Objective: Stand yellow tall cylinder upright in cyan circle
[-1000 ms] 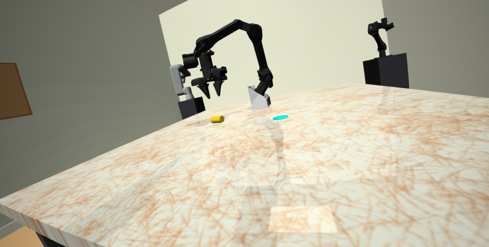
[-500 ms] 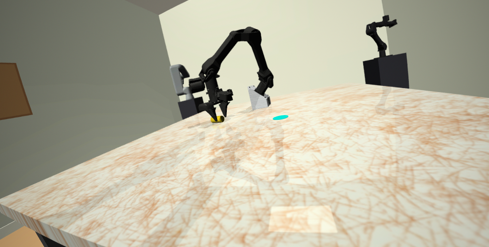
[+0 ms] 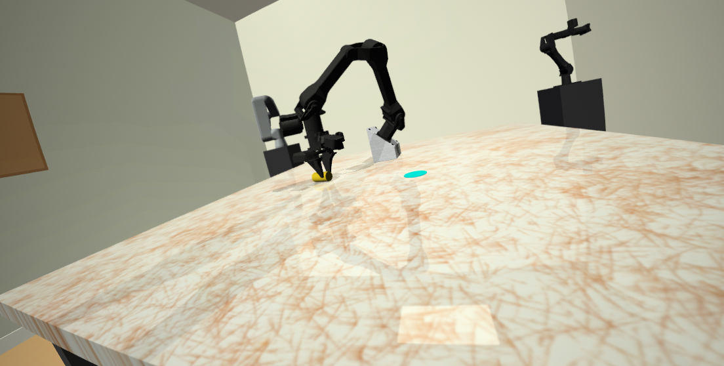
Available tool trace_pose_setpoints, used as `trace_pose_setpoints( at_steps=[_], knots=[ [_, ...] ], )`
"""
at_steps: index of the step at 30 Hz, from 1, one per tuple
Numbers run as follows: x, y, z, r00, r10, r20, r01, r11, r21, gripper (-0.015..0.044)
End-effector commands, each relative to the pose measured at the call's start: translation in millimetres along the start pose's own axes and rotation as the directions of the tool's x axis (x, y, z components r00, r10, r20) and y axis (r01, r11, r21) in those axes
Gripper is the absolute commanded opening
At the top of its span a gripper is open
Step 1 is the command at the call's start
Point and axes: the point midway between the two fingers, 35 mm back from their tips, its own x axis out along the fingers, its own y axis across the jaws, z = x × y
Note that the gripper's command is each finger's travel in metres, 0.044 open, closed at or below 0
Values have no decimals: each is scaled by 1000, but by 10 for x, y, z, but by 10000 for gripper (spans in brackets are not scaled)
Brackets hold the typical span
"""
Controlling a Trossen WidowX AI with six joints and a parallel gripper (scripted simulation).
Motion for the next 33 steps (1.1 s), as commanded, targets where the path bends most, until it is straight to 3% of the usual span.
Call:
trace_pose_setpoints(
  at_steps=[1,33],
  knots=[
    [-68,-19,1,1000,-4,3,4,1000,2,105],
    [-1080,-5,-6,1000,-4,0,4,1000,3,105]
  ],
)
